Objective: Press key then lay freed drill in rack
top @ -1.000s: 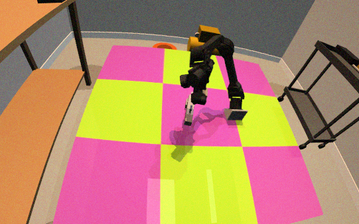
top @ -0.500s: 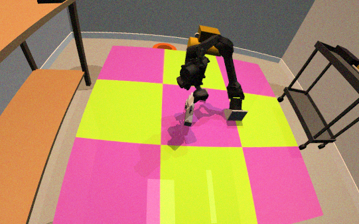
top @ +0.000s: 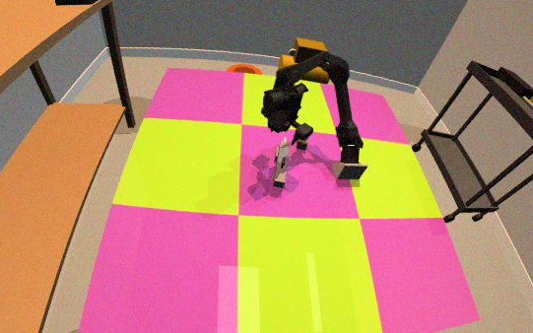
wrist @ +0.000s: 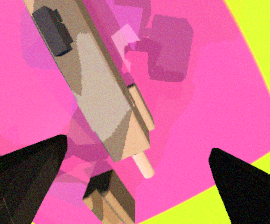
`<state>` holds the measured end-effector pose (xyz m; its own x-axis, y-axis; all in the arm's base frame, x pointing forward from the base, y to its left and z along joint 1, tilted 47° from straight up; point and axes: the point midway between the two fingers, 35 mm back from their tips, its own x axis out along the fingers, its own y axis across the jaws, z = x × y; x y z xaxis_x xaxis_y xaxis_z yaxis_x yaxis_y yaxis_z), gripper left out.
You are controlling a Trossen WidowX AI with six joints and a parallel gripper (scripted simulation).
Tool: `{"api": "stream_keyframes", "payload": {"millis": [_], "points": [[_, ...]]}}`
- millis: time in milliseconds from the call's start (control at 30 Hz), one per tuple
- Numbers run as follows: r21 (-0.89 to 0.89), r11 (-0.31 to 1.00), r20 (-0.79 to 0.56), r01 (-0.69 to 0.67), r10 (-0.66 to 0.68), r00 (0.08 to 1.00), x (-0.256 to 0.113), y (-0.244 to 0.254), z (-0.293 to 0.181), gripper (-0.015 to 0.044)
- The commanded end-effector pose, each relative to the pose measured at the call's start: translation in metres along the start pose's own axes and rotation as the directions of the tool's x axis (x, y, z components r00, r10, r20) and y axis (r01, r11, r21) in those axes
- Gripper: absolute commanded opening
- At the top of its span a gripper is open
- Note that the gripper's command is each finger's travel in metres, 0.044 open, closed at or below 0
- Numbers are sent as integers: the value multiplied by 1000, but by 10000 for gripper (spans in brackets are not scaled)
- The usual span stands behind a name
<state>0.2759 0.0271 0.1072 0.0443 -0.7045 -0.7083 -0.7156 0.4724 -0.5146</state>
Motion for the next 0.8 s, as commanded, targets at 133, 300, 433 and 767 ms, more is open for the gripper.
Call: {"api": "stream_keyframes", "payload": {"millis": [133,300,433,767], "points": [[-535,845,-22,6,-21,1000,33,-19,-64,440],[-535,845,-22,6,-21,1000,33,-19,-64,440],[-535,845,-22,6,-21,1000,33,-19,-64,440],[-535,845,-22,6,-21,1000,33,-19,-64,440]]}}
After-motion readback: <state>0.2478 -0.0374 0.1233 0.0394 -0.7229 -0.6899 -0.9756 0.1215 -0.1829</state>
